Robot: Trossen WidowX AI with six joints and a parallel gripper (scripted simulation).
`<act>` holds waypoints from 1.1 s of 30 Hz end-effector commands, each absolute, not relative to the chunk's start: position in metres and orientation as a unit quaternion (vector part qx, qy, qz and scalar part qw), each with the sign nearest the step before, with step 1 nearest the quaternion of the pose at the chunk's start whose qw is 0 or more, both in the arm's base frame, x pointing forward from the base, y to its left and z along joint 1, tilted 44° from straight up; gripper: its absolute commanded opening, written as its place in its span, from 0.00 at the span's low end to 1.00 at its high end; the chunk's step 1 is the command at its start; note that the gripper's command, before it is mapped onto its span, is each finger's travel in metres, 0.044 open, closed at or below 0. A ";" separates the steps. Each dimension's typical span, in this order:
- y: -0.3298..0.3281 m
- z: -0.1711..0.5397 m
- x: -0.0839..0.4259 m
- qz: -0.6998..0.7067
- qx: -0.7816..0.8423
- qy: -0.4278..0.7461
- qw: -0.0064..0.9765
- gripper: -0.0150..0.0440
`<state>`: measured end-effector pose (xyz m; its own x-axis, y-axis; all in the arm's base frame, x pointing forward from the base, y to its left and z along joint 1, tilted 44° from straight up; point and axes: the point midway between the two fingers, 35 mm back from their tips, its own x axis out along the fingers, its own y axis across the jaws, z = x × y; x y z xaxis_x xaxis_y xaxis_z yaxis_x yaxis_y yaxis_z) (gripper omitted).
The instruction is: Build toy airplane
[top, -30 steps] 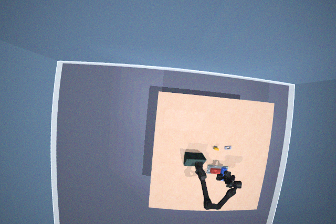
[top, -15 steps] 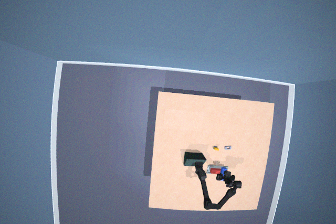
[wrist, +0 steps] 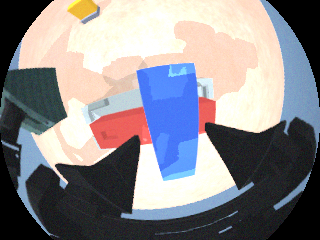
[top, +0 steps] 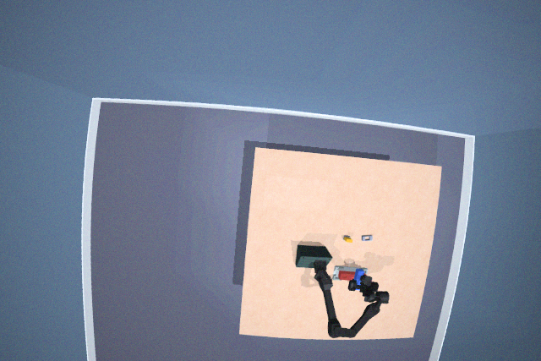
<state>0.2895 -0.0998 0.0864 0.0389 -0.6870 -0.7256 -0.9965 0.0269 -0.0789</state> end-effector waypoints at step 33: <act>-0.041 0.145 0.288 -0.068 -0.441 0.691 0.568 1.00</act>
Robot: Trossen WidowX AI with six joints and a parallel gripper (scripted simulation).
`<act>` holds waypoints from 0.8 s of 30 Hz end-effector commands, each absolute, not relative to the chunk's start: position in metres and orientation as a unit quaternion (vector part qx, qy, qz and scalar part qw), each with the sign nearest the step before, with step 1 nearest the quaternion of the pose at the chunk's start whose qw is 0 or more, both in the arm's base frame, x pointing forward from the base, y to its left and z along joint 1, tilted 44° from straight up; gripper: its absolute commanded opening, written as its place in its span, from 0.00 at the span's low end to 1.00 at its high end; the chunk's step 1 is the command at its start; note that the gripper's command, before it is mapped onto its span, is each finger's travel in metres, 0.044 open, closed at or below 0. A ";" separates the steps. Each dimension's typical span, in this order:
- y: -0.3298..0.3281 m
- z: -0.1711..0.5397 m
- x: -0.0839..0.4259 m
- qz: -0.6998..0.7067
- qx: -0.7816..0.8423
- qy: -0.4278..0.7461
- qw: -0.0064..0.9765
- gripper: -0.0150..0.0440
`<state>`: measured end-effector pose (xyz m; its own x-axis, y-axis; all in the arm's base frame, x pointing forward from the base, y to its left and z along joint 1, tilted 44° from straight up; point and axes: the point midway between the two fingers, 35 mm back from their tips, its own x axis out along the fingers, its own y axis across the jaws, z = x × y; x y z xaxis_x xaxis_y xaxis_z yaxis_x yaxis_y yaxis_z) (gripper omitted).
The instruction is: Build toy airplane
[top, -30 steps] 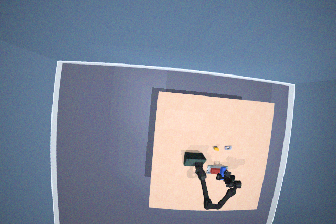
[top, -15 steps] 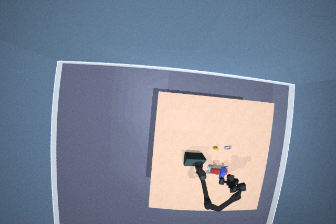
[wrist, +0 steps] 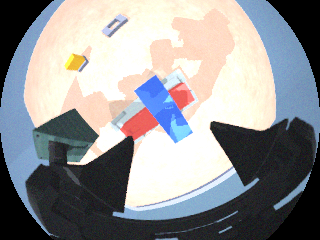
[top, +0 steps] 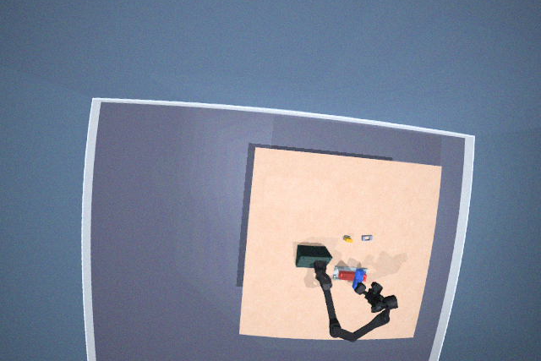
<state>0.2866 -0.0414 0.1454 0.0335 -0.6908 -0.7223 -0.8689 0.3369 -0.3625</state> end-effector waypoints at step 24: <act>-0.043 0.144 0.288 -0.283 -0.239 0.634 0.678 1.00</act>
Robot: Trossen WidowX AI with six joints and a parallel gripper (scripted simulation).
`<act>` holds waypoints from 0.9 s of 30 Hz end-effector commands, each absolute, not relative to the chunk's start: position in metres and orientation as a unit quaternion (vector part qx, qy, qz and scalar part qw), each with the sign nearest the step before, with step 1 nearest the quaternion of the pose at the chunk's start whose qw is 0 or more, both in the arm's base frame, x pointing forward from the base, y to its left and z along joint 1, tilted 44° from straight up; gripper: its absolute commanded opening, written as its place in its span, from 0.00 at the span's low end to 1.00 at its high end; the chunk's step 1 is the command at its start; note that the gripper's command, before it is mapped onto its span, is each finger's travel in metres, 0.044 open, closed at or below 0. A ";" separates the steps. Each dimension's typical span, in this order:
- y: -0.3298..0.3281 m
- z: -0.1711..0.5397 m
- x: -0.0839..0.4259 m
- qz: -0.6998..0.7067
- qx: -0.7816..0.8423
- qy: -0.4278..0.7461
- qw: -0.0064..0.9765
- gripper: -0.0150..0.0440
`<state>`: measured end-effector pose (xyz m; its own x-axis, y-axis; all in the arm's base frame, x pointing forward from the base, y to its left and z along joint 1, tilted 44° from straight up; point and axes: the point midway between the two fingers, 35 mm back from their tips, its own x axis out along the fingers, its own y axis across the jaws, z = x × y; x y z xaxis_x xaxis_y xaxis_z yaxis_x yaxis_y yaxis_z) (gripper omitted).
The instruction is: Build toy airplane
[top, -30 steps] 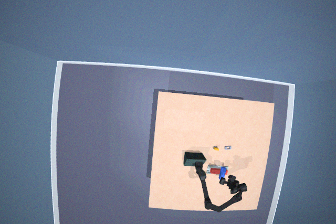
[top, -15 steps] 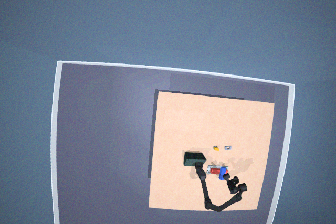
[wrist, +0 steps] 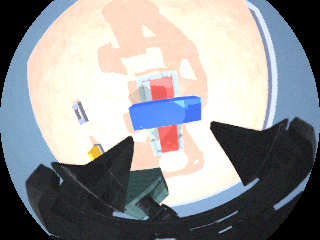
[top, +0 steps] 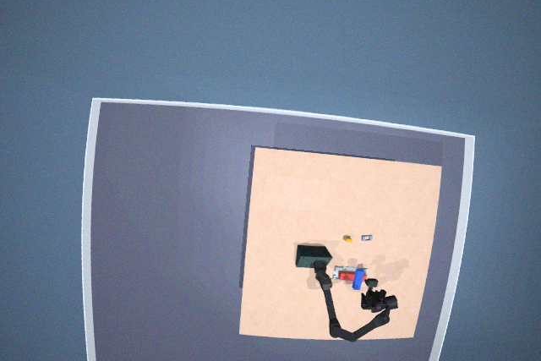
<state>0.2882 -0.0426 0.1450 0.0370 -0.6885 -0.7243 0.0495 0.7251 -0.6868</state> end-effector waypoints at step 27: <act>0.137 -0.041 0.191 -0.277 -0.234 0.638 0.679 1.00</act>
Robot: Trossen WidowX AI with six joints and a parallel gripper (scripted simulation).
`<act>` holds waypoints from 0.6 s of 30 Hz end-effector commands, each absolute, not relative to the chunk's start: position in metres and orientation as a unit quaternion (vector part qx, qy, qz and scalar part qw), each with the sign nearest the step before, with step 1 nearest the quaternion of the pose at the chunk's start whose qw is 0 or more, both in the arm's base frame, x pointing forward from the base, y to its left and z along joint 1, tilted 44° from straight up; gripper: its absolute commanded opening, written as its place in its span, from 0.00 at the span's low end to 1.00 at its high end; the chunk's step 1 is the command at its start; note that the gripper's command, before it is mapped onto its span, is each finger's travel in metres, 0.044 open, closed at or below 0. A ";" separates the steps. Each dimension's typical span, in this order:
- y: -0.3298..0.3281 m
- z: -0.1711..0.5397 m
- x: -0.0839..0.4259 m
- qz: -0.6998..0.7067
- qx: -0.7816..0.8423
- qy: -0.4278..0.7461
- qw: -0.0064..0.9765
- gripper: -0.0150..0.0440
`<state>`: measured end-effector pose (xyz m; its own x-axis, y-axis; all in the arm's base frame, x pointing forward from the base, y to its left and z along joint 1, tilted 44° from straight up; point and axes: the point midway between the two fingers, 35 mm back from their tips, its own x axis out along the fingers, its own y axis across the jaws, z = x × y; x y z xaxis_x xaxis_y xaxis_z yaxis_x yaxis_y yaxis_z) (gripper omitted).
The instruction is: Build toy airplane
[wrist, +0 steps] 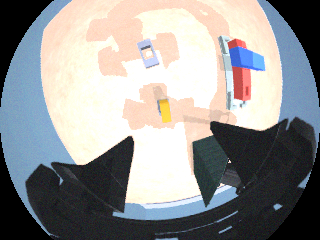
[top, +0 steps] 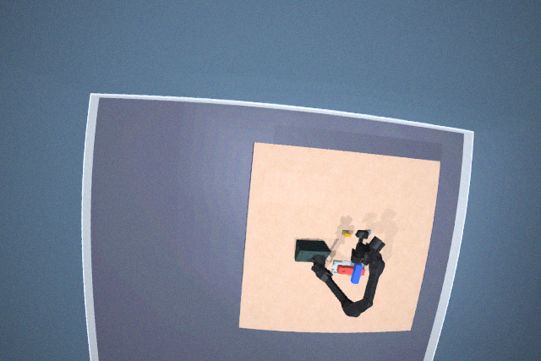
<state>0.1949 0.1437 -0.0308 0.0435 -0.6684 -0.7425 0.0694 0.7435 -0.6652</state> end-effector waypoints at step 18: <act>0.093 -0.087 0.193 -0.278 -0.235 0.637 0.679 1.00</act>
<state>0.1951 0.0986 -0.0834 0.0354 -0.6683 -0.7430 0.0912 0.7426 -0.6635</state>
